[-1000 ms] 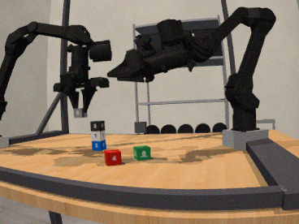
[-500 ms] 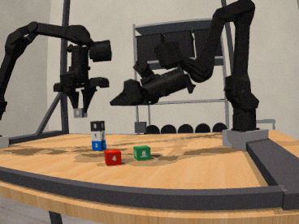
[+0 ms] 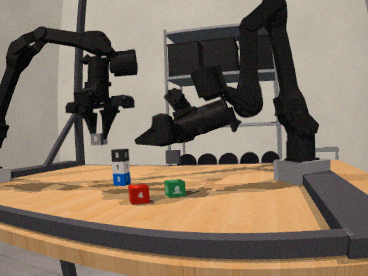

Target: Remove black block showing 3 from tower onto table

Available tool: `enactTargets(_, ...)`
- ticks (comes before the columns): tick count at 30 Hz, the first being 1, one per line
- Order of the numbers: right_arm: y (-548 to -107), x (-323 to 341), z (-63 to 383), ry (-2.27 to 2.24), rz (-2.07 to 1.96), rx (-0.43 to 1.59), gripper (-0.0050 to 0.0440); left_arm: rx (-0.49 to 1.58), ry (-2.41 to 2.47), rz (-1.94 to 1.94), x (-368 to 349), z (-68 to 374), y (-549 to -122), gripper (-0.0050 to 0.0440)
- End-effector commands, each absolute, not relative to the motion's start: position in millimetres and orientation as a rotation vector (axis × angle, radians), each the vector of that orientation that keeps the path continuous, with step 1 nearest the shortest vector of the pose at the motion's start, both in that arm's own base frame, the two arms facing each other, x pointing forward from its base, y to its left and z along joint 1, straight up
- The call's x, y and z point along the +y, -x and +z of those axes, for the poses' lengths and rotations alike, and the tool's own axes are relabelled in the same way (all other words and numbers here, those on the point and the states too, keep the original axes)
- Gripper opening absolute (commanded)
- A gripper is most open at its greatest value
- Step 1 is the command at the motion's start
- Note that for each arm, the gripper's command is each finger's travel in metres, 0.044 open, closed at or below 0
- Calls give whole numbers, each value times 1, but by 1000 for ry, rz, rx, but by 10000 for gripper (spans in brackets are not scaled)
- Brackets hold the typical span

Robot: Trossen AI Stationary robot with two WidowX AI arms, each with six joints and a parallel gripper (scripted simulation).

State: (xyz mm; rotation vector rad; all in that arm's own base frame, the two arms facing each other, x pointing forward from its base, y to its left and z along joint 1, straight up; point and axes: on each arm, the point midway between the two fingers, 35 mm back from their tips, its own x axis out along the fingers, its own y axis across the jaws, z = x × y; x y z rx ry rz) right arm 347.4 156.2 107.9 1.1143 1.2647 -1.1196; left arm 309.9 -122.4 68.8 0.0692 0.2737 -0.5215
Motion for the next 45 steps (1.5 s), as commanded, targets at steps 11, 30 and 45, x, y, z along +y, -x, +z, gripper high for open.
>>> enactTargets(11,-350,158,119,-1142,-1089,1250,-50,197,-58,-527,-159,55,-376,400)
enactTargets(30,-350,158,119,-1142,-1089,1250,-50,175,-56,-531,-172,46,-396,256)
enactTargets(45,-350,158,119,-1142,-1089,1250,-50,175,-56,-531,-172,46,-396,128)
